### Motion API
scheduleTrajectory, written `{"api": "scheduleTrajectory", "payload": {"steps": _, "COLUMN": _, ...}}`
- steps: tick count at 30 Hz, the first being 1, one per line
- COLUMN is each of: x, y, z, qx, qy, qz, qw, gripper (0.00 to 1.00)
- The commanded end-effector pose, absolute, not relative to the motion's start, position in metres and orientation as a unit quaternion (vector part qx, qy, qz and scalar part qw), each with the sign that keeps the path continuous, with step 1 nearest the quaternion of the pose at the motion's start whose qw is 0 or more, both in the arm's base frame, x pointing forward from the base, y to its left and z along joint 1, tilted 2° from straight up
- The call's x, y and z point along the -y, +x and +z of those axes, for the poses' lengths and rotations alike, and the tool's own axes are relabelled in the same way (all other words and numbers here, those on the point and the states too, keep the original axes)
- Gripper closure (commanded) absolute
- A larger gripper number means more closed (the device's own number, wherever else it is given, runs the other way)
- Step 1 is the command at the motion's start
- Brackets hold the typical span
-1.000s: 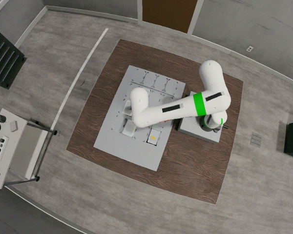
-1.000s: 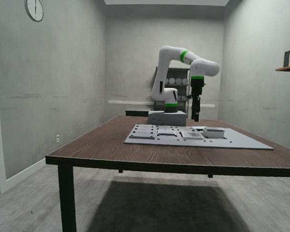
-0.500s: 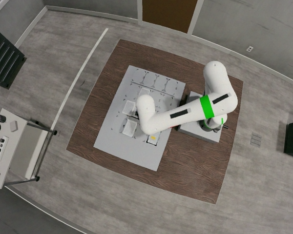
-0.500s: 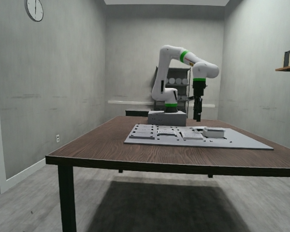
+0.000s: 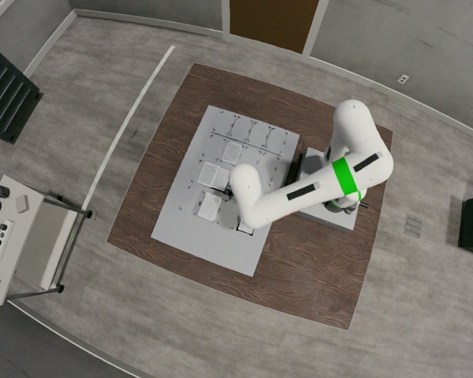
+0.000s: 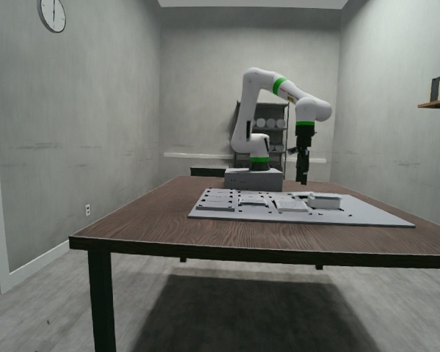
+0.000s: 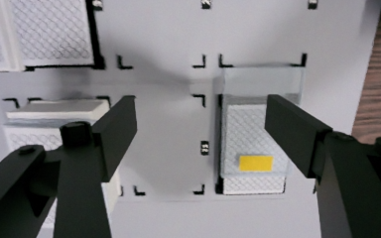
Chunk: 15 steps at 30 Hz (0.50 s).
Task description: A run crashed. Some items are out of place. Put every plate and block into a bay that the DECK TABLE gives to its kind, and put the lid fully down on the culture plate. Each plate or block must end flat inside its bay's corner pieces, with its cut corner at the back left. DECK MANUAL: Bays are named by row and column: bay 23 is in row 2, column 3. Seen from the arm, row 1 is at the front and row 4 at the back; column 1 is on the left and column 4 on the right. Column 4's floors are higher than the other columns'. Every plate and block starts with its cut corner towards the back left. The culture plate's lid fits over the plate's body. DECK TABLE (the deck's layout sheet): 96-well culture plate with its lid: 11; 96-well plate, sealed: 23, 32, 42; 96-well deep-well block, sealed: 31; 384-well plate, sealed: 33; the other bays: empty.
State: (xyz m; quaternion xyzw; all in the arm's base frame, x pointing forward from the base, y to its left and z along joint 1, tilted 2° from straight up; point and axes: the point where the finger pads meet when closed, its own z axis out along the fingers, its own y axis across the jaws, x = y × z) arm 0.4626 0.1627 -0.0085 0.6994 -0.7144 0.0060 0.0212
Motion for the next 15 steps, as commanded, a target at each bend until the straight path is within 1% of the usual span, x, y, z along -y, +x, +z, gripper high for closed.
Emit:
{"api": "scheduleTrajectory", "payload": {"steps": 1, "x": -0.168, "y": 0.455, "z": -0.009, "qx": 0.714, "qy": 0.699, "qz": 0.007, "qw": 0.02, "gripper": 0.3}}
{"api": "scheduleTrajectory", "payload": {"steps": 15, "x": -0.196, "y": 0.406, "z": -0.016, "qx": 0.714, "qy": 0.699, "qz": 0.007, "qw": 0.02, "gripper": 0.3}}
